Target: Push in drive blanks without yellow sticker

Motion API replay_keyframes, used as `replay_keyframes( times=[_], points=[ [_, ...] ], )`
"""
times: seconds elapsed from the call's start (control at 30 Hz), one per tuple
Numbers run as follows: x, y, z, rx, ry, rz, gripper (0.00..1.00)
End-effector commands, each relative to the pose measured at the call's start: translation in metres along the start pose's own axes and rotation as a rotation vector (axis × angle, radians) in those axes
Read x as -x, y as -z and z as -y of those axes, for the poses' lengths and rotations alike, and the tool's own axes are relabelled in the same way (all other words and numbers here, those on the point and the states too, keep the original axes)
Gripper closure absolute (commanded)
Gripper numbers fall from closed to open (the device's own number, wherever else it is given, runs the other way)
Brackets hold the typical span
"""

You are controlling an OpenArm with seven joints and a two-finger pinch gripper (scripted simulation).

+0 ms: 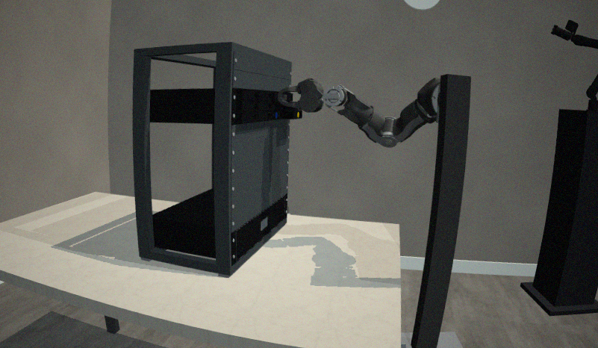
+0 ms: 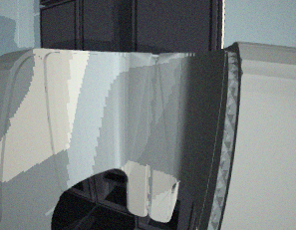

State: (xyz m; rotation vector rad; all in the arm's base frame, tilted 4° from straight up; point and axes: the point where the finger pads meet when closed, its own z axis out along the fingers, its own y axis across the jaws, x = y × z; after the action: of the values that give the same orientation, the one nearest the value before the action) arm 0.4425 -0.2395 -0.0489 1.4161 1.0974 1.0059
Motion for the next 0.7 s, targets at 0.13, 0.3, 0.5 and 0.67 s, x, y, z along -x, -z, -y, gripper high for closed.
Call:
replay_keyframes(
  times=[0.13, 0.3, 0.5, 0.67],
  points=[
    [-0.0081, 0.0007, -0.0162, 0.058, 0.008, -0.033, 1.00],
    [-0.0089, -0.0019, -0.0175, 0.057, 0.008, -0.031, 1.00],
    [-0.0093, -0.0025, -0.0131, 0.039, 0.009, -0.032, 1.00],
    [-0.0095, -0.0024, -0.0133, 0.040, 0.009, -0.033, 1.00]
  ],
)
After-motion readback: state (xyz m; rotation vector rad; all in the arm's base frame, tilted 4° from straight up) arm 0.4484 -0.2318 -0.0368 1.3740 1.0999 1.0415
